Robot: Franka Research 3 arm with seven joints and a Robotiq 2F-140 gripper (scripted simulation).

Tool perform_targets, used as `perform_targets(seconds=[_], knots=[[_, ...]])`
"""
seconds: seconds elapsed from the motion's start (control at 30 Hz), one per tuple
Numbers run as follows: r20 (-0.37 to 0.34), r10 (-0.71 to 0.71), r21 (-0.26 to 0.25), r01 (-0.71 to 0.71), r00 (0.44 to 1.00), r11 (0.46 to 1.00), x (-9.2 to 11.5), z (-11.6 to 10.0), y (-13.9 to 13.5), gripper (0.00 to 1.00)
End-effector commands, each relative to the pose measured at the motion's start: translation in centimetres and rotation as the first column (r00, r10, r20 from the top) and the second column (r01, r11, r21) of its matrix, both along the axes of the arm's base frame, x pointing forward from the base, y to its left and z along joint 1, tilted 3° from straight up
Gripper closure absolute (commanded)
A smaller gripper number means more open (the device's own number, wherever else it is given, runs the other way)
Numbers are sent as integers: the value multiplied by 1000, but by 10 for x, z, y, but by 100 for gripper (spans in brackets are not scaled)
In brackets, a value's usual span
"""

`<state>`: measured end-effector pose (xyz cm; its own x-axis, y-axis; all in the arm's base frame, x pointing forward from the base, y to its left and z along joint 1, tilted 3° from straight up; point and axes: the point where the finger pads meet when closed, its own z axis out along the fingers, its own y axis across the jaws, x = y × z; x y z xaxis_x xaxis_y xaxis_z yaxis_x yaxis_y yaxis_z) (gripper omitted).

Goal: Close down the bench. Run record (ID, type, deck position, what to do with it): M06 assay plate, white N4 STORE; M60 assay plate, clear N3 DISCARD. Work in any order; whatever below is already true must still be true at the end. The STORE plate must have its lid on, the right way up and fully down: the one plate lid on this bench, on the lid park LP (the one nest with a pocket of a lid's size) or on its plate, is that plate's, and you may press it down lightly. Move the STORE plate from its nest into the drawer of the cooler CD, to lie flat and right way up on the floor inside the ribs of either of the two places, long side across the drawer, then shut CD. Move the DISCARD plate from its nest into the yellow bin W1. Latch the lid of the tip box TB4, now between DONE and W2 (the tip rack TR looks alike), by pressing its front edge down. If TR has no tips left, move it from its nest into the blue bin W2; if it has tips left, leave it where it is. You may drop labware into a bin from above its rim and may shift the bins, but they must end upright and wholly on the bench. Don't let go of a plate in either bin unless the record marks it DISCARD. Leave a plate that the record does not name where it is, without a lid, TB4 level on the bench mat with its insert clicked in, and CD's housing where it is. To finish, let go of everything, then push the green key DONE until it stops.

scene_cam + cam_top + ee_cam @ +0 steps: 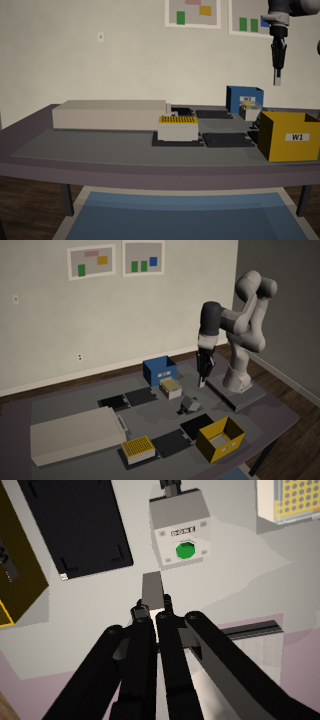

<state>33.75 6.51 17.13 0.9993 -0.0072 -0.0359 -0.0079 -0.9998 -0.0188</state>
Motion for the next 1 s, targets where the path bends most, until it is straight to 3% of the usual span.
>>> perform_targets(seconds=[0.0,0.3,0.97], knots=[[-10,45,-6,-45,999,999,-6,1,-16,100],[-10,45,-6,-45,999,999,-10,6,-43,100],[-10,45,-6,-45,999,999,-10,6,-43,100]])
